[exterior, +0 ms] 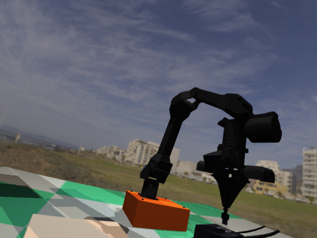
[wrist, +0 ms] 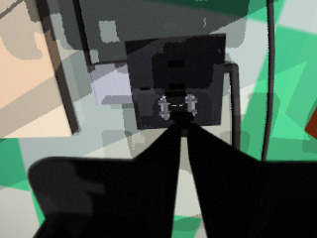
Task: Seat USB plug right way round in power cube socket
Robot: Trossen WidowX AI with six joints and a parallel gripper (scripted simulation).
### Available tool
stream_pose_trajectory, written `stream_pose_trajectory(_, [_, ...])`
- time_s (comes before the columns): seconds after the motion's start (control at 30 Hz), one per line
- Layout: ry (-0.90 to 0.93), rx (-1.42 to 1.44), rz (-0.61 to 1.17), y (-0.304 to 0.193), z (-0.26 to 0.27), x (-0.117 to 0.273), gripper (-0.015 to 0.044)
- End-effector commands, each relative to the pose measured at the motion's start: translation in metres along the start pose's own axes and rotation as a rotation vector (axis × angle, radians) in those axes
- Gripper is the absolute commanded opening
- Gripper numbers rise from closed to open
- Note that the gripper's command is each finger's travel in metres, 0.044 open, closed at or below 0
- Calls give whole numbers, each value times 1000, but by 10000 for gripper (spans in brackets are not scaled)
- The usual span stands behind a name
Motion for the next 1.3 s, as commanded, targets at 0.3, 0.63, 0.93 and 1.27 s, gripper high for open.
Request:
stream_pose_trajectory(0.3, [9, 4, 3, -1, 2, 11, 0])
stream_pose_trajectory(0.63, [4, 46, 1, 0, 1, 10, 0])
stream_pose_trajectory(0.93, [2, 274, 0, 0, 0, 9, 0])
stream_pose_trajectory(1.27, [2, 535, 0, 0, 0, 9, 0])
Point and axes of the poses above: the point midway between the two fingers, 35 mm back from their tips, its own x axis back along the fingers, its own z axis across the jaws, y = z × x, the point moved 1 cm from there along x, back along the fingers, and after that the axes turned 15 degrees about -x, right-handed, at the moved point
